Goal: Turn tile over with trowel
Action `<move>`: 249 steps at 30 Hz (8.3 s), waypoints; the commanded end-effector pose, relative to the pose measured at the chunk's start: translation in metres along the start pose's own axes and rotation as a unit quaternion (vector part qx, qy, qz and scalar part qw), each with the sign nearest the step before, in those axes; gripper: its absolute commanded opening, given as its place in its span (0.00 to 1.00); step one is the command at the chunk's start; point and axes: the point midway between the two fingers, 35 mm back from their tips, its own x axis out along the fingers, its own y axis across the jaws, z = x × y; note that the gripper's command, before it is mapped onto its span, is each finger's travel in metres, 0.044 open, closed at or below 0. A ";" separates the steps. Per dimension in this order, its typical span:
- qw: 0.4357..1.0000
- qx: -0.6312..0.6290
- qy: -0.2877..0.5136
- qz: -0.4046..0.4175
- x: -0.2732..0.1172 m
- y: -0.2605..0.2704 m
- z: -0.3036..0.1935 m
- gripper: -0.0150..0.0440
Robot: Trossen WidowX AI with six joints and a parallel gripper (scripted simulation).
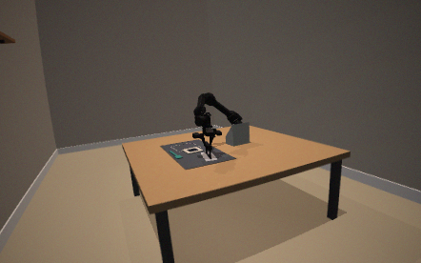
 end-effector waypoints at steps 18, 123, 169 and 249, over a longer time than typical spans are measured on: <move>1.000 -0.018 0.003 0.001 0.001 0.001 -0.001 0.71; 0.162 0.987 0.002 -0.002 -0.044 0.000 -0.002 0.71; -0.003 1.000 0.001 -0.003 0.000 -0.001 -0.002 0.71; 0.279 0.960 0.002 -0.002 0.001 -0.001 -0.002 0.71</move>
